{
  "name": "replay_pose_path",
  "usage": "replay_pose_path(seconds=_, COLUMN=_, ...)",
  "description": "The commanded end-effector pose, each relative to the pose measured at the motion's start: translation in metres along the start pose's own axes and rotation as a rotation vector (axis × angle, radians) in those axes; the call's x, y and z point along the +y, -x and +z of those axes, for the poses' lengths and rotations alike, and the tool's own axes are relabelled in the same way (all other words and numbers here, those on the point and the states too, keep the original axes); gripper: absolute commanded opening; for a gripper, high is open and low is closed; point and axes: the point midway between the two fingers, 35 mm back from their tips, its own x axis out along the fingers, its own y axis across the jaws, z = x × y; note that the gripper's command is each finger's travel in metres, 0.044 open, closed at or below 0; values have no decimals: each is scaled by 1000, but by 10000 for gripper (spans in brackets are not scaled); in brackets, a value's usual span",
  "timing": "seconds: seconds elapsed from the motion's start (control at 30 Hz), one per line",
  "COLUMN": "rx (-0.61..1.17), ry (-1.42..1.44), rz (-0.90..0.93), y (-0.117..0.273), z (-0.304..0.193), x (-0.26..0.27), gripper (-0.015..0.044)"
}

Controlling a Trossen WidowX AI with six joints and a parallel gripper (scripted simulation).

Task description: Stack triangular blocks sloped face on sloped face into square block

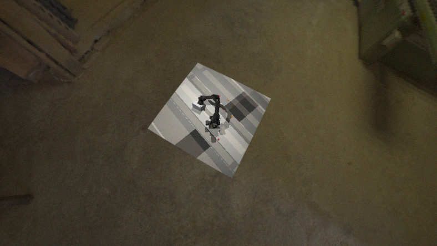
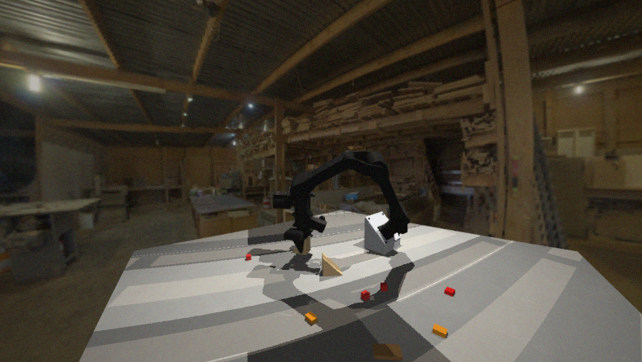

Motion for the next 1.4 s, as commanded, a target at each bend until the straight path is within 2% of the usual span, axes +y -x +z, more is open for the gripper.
replay_pose_path(seconds=0.0, rx=2, ry=-112, rz=1, y=0, z=0, x=0, gripper=0)
replay_pose_path(seconds=0.9, rx=3, ry=-839, rz=1, y=0, z=0, x=0, gripper=0)
replay_pose_path(seconds=1.37, rx=3, ry=-861, rz=1, y=0, z=0, x=0, gripper=0)
